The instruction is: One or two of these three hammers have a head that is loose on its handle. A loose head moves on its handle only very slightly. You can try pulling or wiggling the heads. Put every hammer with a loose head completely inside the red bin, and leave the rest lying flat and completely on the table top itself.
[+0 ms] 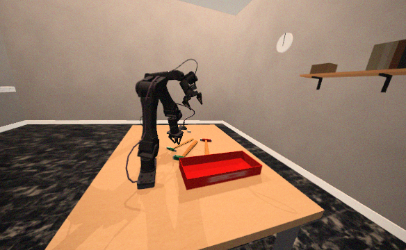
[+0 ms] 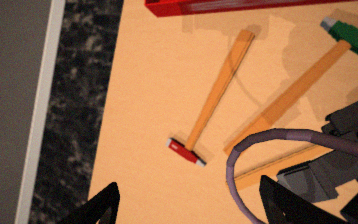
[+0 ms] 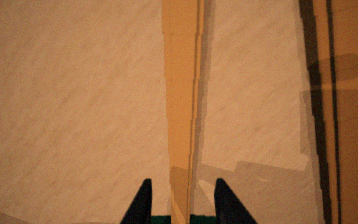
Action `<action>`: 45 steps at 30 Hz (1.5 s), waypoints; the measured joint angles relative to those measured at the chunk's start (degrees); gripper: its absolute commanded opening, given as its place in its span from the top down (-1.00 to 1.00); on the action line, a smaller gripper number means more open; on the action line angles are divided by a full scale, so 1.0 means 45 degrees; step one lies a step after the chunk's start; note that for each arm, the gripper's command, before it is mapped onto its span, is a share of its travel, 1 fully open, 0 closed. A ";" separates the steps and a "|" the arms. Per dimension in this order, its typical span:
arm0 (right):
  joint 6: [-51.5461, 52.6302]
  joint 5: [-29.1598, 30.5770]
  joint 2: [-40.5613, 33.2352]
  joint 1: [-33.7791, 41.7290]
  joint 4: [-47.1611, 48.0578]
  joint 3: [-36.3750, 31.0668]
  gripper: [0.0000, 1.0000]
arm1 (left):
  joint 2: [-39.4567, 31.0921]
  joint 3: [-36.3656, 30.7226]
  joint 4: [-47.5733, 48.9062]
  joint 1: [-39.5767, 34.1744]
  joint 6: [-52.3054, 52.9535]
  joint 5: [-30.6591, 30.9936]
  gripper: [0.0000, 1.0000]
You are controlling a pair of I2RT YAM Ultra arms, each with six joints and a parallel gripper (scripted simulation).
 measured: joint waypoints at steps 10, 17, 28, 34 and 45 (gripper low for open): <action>-0.0044 0.0000 0.0000 0.0000 0.0005 0.0000 0.27 | -0.4697 -0.3026 0.1273 -0.1987 -0.4226 -0.1647 -1.00; -0.0049 0.0000 0.0000 0.0000 0.0005 0.0000 0.27 | -0.8835 -0.6970 0.1239 -0.4065 -0.7514 -0.2584 -1.00; -0.0049 0.0000 0.0000 0.0000 0.0005 0.0000 0.27 | -1.4149 -1.0846 0.1282 -0.4872 -1.1137 -0.3701 -1.00; -0.0049 0.0000 0.0000 0.0000 0.0005 0.0000 0.27 | -1.5985 -1.2293 0.1268 -0.4872 -1.2400 -0.4129 -1.00; -0.0078 0.0000 0.0000 0.0000 0.0029 0.0000 0.27 | -1.7073 -1.3080 0.1341 -0.4872 -1.3425 -0.4643 -1.00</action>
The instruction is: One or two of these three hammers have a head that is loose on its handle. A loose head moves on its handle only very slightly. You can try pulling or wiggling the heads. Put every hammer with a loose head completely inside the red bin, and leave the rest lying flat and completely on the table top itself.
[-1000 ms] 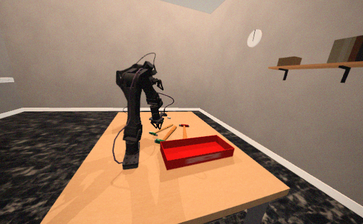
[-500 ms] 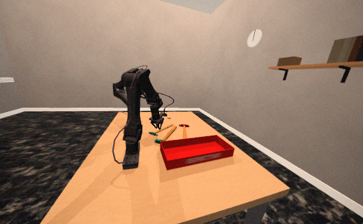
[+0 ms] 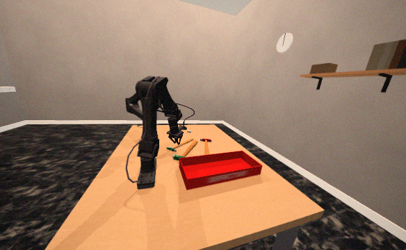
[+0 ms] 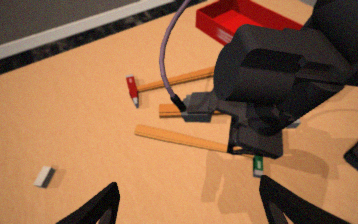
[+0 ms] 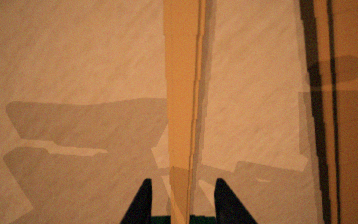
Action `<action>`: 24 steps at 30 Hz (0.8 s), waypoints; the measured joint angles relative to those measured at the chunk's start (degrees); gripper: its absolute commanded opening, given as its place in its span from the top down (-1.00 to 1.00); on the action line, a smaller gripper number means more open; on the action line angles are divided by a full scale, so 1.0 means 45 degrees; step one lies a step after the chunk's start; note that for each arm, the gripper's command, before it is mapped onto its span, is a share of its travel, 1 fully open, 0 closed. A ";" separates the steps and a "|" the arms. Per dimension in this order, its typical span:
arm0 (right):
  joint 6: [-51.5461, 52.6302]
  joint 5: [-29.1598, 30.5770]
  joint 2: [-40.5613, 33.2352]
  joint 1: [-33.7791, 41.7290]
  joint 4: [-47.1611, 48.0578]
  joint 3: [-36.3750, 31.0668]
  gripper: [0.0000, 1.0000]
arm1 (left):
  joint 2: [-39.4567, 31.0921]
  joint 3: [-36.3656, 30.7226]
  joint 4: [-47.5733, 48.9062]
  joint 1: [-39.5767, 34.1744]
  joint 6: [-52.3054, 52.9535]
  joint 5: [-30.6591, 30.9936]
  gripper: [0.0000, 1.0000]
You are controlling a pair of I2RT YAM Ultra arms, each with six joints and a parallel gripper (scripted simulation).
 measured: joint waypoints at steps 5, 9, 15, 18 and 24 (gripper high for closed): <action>-0.0029 0.0000 -0.0005 0.0000 0.0194 -0.0019 0.27 | -0.0117 -0.0039 0.0010 -0.0058 -0.0165 -0.0165 -1.00; -0.0029 0.0000 0.0015 0.0000 0.0423 -0.0223 0.27 | -0.0141 -0.0039 0.0010 -0.0257 -0.0238 -0.0262 -1.00; -0.0039 0.0000 0.0291 0.0000 0.0724 -0.0374 0.27 | -0.0146 -0.0039 0.0010 -0.0607 -0.0296 -0.0345 -1.00; -0.0053 0.0000 0.0442 0.0000 0.0942 -0.0413 0.27 | -0.0146 -0.0039 0.0010 -0.0860 -0.0316 -0.0374 -1.00; -0.0063 0.0000 0.0670 0.0000 0.1243 -0.0495 0.27 | -0.0146 -0.0039 0.0010 -0.1404 -0.0335 -0.0408 -1.00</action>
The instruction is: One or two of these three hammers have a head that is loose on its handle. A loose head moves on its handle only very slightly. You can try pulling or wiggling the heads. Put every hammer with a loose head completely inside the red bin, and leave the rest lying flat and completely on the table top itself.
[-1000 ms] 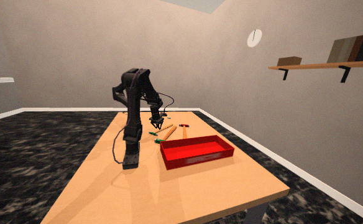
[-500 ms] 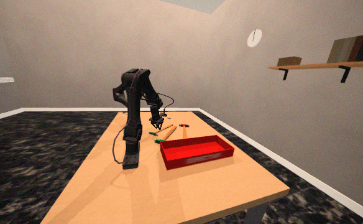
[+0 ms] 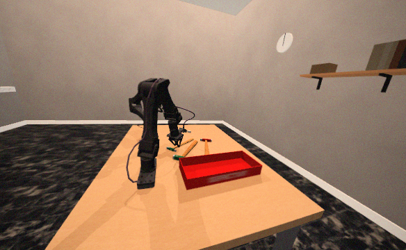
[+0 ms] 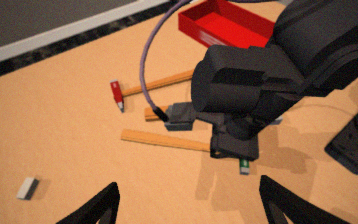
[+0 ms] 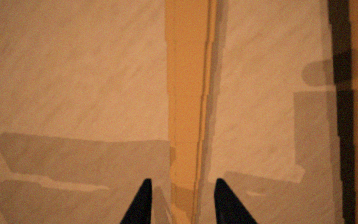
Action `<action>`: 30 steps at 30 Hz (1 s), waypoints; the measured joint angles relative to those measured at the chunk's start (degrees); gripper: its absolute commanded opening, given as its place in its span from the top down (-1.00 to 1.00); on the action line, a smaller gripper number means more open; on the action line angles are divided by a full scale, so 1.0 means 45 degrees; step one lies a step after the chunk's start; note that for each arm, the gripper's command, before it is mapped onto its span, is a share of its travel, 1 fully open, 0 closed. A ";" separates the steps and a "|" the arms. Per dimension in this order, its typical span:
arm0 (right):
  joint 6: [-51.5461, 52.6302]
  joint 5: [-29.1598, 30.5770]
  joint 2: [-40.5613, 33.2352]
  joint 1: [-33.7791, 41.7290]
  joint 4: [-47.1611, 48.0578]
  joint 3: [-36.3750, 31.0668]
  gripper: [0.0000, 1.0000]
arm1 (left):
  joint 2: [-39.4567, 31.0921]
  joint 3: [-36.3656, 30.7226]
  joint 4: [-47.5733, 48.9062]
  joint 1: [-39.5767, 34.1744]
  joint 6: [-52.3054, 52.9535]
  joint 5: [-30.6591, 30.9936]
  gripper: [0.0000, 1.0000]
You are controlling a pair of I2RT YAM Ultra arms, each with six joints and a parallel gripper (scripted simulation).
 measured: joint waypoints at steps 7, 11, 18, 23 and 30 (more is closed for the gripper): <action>-0.0010 0.0000 0.0015 0.0000 0.0146 0.0000 0.27 | 0.0000 0.0000 0.0000 -0.0568 -0.0010 -0.0019 -1.00; -0.0015 0.0000 0.0015 0.0000 0.0204 0.0000 0.27 | 0.0000 0.0000 0.0000 -0.0967 -0.0015 -0.0029 -1.00; -0.0019 0.0000 0.0024 0.0000 0.0223 0.0000 0.27 | 0.0000 0.0000 0.0000 -0.1676 -0.0015 -0.0039 -1.00; -0.0029 -0.0005 0.0170 0.0000 0.0228 0.0000 0.27 | 0.0000 0.0000 0.0000 -0.2108 -0.0019 -0.0044 -1.00; -0.0034 -0.0005 0.0175 0.0000 0.0228 0.0000 0.27 | 0.0000 0.0000 0.0000 -0.2336 -0.0097 -0.0180 -1.00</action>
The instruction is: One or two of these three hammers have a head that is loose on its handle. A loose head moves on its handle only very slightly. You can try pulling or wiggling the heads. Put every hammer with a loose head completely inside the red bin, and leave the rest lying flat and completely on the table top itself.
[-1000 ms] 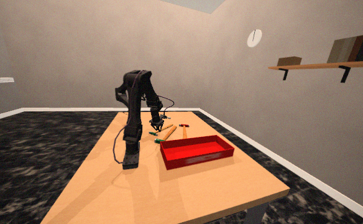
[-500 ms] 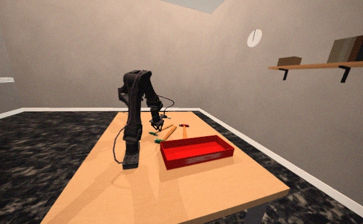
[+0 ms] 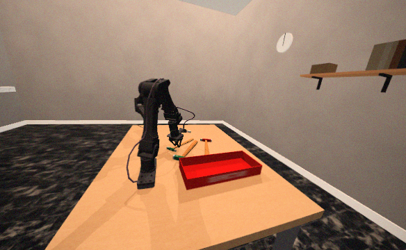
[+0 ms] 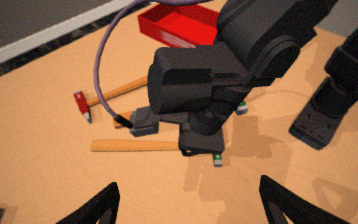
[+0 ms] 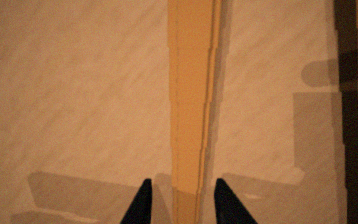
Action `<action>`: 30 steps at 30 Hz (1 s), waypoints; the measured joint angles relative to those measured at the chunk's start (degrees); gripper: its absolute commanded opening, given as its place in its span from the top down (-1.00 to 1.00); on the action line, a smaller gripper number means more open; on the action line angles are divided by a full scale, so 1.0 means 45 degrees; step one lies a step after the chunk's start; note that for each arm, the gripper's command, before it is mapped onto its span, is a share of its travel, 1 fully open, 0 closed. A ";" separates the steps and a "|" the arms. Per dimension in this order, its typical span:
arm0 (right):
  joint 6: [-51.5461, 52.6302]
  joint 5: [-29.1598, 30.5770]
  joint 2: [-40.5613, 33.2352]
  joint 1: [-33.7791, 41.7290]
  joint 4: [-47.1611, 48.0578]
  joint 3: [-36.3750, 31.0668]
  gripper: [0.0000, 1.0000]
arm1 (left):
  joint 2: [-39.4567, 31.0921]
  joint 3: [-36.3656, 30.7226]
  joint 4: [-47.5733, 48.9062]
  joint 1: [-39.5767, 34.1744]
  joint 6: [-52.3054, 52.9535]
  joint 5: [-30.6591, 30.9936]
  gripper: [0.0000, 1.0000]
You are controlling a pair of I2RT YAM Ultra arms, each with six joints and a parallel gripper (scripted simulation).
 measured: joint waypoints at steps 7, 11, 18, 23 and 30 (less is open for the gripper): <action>-0.0005 0.0000 0.0000 0.0000 -0.0097 0.0000 0.52 | 0.0000 0.0000 0.0000 -0.0136 -0.0073 -0.0136 -1.00; -0.0005 0.0000 0.0000 0.0000 -0.0126 0.0000 0.52 | 0.0000 0.0000 0.0000 -0.0185 -0.0107 -0.0194 -1.00; -0.0005 -0.0005 0.0005 -0.0005 -0.0136 -0.0005 0.72 | 0.0000 0.0000 0.0000 -0.0291 -0.0160 -0.0291 -1.00; -0.0005 -0.0010 0.0005 0.0000 -0.0136 -0.0005 0.86 | 0.0000 0.0000 0.0000 -0.0350 -0.0189 -0.0350 -1.00; -0.0005 -0.0010 0.0005 0.0000 -0.0136 -0.0005 0.85 | 0.0000 0.0000 0.0000 -0.0408 -0.0223 -0.0413 -1.00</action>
